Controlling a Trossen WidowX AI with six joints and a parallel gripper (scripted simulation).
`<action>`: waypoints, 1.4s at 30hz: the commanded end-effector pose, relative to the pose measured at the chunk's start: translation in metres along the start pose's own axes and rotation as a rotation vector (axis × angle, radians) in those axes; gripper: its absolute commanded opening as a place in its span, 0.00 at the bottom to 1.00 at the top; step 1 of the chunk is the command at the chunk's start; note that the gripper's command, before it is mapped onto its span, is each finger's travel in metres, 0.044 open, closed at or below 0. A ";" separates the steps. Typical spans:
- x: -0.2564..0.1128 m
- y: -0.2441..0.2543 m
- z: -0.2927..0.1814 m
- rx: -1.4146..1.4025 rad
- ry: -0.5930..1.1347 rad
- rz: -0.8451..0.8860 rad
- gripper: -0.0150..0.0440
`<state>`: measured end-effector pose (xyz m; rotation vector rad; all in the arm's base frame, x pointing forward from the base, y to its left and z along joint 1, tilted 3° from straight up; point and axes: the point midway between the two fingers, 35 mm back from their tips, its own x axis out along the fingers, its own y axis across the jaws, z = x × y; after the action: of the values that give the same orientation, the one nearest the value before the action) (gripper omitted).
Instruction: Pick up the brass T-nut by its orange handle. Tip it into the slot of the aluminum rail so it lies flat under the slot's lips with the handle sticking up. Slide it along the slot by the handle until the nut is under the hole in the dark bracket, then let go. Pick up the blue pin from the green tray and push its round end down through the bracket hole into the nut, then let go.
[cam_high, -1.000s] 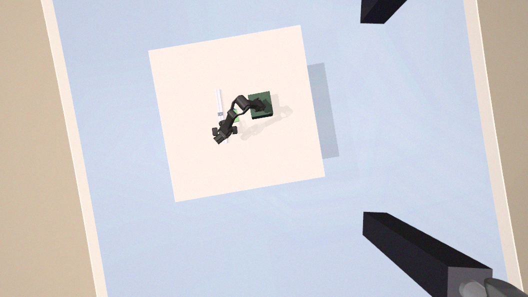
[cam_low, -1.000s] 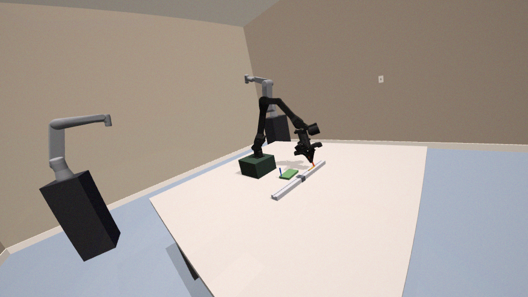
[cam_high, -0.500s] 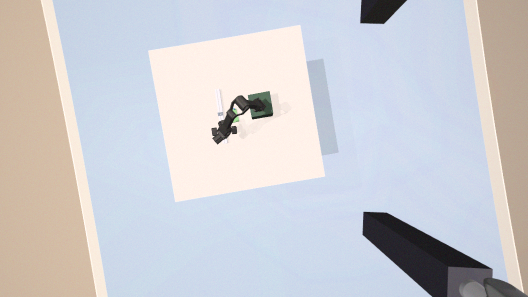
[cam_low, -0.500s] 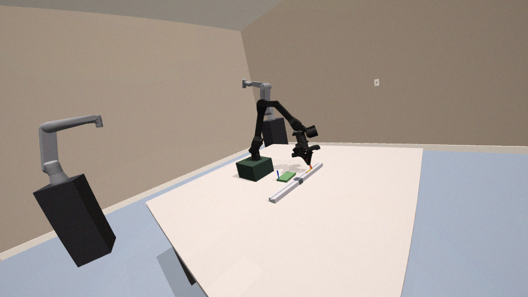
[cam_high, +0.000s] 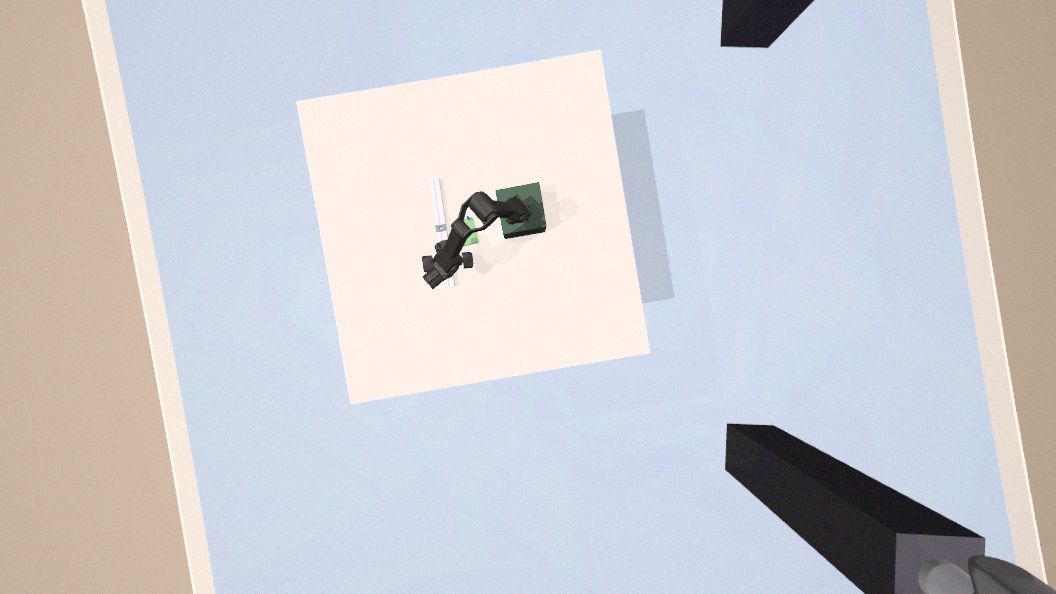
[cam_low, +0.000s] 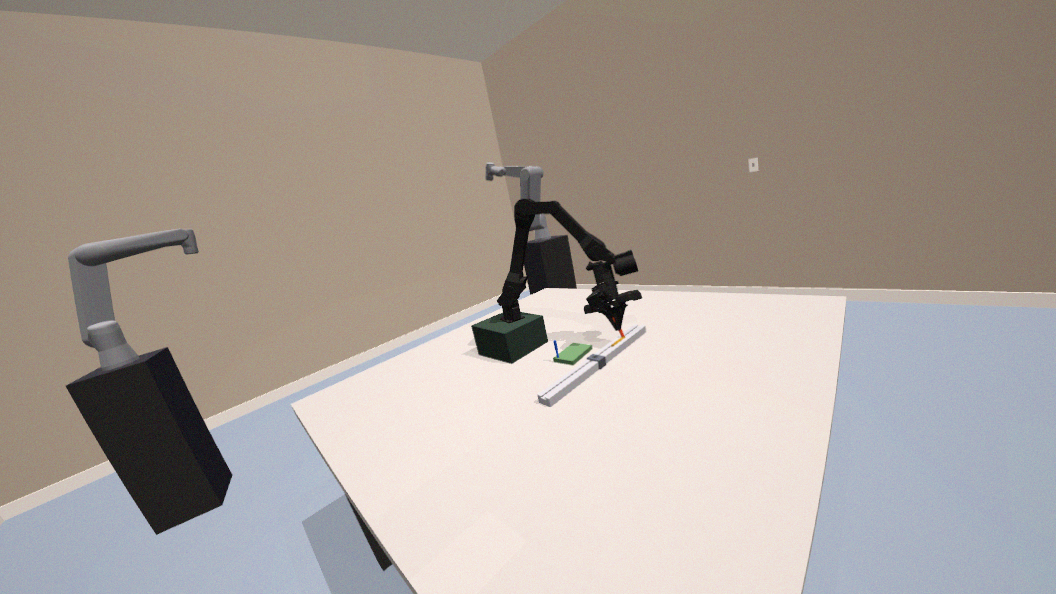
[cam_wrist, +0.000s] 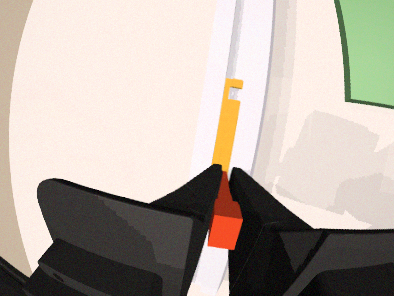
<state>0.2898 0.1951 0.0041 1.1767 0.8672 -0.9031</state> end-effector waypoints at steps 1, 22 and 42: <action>0.000 0.001 -0.001 -0.006 0.003 -0.008 0.00; 0.000 0.004 -0.001 -0.017 0.003 -0.053 0.00; 0.000 0.007 -0.001 -0.027 0.003 -0.095 0.00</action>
<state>0.2950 0.1959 0.0058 1.1278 0.9315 -0.9620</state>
